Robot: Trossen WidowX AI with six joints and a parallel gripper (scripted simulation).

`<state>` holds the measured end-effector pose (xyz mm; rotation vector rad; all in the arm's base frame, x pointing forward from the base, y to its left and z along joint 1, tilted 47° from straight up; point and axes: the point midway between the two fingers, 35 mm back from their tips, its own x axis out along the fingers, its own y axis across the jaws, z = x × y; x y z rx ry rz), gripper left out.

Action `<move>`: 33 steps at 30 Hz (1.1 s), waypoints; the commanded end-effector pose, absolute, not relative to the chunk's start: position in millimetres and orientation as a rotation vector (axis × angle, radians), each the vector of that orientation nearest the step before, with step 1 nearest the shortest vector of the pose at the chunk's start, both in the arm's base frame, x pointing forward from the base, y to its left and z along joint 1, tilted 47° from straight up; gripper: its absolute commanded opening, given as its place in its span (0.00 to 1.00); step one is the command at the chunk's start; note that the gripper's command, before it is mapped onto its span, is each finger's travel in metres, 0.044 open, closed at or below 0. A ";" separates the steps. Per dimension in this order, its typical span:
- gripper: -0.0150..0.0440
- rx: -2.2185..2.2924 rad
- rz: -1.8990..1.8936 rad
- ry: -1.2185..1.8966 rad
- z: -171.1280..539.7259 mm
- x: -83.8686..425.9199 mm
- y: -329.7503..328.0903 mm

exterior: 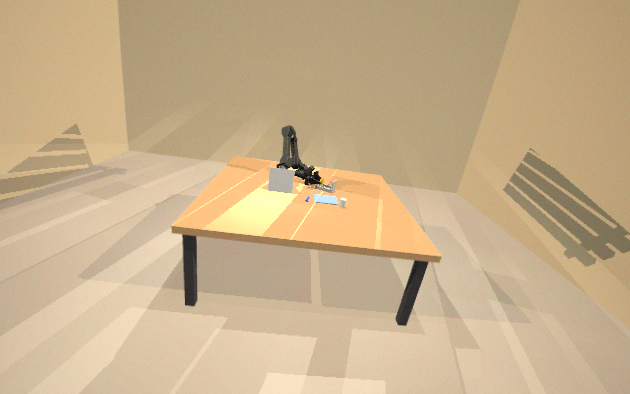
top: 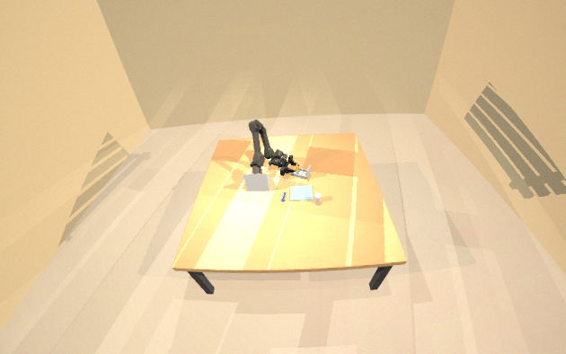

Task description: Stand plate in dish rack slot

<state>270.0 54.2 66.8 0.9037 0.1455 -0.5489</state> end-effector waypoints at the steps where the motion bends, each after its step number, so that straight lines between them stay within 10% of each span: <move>1: 0.61 0.904 -0.549 0.146 66.8 270.0 54.2; 9: 0.93 0.904 -0.549 0.146 66.8 270.0 54.2; 33: 0.93 0.866 -0.552 0.147 147.8 259.7 -31.2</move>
